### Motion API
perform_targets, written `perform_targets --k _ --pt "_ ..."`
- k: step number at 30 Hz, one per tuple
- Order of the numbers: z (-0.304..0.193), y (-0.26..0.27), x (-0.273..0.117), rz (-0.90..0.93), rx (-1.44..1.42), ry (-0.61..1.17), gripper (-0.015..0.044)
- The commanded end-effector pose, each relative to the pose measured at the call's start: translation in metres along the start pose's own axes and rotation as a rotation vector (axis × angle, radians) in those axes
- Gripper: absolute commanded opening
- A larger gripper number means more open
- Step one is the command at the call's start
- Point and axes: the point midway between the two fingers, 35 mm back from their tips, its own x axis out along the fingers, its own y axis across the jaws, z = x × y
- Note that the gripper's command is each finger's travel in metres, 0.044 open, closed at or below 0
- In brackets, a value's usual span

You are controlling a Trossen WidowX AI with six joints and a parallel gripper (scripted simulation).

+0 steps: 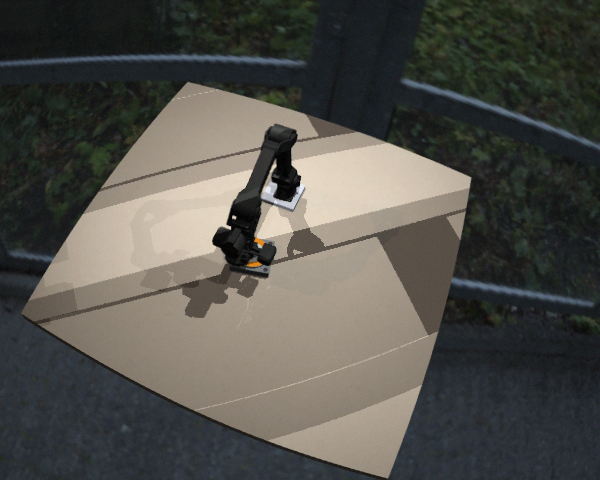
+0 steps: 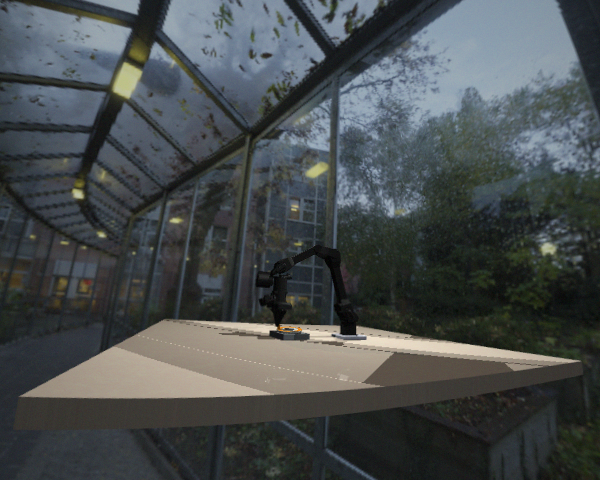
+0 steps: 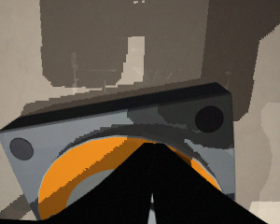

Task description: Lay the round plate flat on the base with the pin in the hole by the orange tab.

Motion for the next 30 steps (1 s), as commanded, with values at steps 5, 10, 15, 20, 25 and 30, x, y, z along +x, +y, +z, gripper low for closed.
perform_targets --k 5,10,15,20,25,30 --pt "-0.005 -0.013 0.0 -0.005 0.002 0.006 0.0" --pt "-0.009 -0.019 0.0 -0.006 0.002 0.006 0.0" --pt "-0.013 -0.024 -0.001 -0.007 0.002 0.007 0.0" --pt "-0.017 -0.029 -0.001 -0.007 0.002 0.007 0.0" --pt "-0.02 -0.032 -0.002 -0.008 0.002 0.007 0.0" --pt "-0.024 -0.034 -0.002 -0.008 0.002 0.008 0.0"
